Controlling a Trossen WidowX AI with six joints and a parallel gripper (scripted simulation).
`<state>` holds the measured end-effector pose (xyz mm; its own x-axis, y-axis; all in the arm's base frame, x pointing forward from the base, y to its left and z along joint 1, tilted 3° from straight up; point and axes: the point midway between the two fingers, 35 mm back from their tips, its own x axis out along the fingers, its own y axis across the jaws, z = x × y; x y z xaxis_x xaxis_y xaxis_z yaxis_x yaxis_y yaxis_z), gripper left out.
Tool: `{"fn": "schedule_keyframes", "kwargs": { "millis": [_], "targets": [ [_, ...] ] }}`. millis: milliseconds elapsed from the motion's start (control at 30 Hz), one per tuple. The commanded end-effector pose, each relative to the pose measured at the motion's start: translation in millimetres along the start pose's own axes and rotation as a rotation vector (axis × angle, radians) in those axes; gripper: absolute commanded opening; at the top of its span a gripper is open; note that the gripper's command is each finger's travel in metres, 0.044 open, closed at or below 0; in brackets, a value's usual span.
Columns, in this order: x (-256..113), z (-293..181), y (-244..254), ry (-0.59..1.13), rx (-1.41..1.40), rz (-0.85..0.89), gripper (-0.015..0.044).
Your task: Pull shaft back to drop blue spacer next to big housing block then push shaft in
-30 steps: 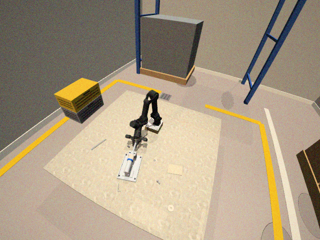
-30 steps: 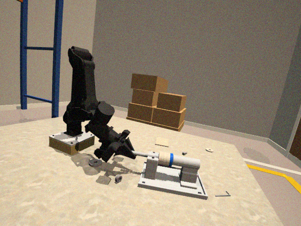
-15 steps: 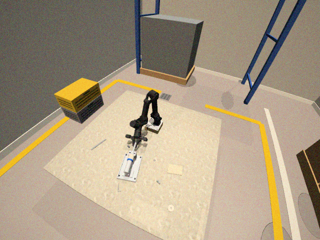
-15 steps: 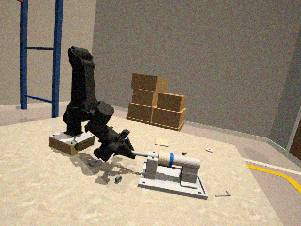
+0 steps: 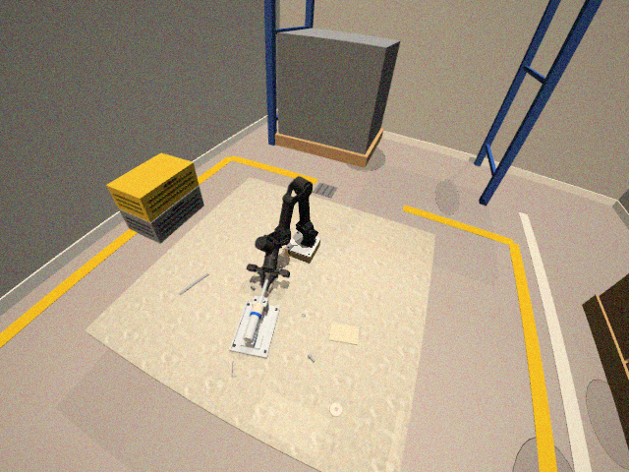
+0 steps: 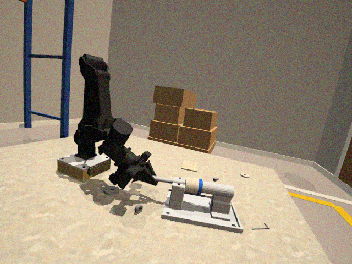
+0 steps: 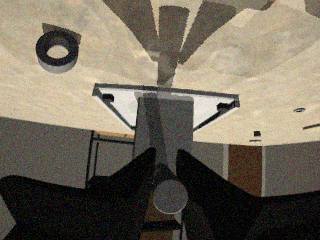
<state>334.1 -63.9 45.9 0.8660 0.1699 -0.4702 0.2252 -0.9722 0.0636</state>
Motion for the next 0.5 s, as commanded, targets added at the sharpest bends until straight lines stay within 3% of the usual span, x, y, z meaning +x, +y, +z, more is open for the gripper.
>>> {"fn": "schedule_keyframes", "kwargs": {
  "millis": [0,467],
  "targets": [
    [-0.8,0.7,-0.2,0.0,-0.002,-0.002,0.0],
    [-2.3,1.6,-0.2,-0.001,-0.002,-0.002,0.0]
  ]
}}
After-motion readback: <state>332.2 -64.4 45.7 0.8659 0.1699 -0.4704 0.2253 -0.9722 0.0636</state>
